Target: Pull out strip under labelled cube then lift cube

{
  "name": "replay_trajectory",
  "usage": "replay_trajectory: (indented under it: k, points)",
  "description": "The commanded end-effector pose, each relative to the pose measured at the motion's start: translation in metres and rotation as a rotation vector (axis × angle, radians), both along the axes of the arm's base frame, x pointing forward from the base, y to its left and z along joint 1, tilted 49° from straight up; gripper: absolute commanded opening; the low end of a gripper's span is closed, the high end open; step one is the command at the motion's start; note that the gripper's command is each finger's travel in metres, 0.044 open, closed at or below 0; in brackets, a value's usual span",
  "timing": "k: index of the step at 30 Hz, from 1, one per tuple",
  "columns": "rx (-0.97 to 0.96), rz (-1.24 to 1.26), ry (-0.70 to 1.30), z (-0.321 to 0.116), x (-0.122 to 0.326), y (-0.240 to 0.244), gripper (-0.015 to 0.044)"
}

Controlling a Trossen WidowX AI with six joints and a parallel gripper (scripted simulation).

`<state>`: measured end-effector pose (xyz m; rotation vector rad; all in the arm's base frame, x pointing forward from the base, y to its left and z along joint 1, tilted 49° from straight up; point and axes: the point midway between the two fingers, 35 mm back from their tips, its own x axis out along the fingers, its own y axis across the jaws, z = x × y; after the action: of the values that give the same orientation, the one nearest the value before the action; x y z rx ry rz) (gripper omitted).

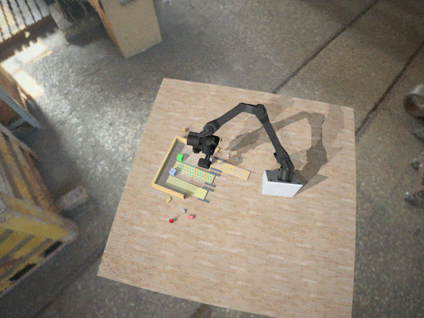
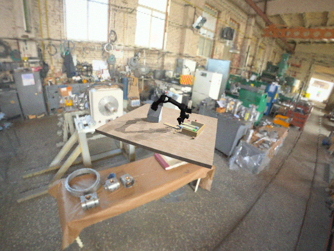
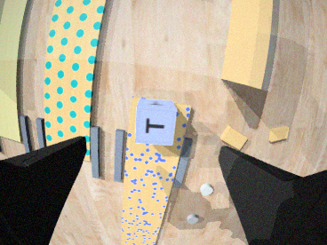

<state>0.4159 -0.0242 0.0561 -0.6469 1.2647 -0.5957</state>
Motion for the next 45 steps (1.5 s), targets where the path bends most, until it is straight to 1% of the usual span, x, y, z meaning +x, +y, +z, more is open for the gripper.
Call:
replay_trajectory:
  k: [1,5,6,36,39,45]
  points:
    - [-0.006,0.002,0.006,0.000,0.004,-0.002,0.0361]
    - [-0.006,0.002,0.006,-0.004,0.005,-0.006,0.0256]
    - [-0.006,0.002,0.006,-0.005,0.006,-0.007,0.0250]
    - [-0.009,0.002,0.006,-0.034,0.014,-0.040,0.0250]
    - [-0.012,-0.002,0.001,-0.032,0.014,-0.039,0.0171]
    - [-0.012,-0.002,0.001,-0.032,0.014,-0.039,0.0131]
